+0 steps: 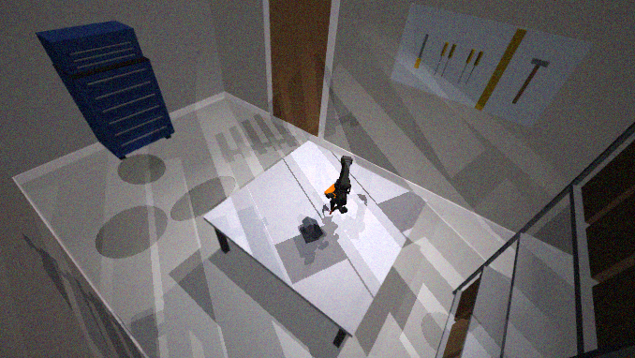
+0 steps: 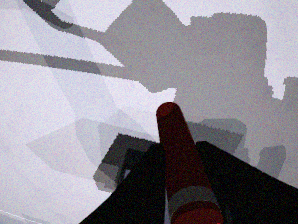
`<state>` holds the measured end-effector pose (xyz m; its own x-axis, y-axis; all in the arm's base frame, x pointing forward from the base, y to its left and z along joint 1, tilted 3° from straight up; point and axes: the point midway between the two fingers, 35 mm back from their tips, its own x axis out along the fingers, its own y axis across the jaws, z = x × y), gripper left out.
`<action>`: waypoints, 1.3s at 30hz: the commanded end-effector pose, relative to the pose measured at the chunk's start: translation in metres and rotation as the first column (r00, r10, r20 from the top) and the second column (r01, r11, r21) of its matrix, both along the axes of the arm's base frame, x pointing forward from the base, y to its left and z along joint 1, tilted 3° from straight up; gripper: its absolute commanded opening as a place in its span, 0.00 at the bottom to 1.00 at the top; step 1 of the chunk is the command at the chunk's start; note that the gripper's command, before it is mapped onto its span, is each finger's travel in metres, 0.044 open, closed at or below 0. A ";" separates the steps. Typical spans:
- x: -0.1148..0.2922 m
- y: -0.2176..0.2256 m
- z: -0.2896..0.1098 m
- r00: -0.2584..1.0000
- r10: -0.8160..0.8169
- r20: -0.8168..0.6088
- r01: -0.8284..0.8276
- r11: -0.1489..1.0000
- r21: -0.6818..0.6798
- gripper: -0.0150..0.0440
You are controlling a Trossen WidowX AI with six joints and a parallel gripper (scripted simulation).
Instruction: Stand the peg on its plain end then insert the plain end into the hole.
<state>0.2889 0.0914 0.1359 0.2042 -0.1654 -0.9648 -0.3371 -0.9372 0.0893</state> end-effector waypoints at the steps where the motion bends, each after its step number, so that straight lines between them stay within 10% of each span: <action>1: 0.009 0.001 0.005 0.999 0.028 0.040 -0.027 0.999 -0.029 0.25; 39: 0.068 0.009 0.035 0.937 0.230 0.261 -0.139 0.935 -0.325 0.25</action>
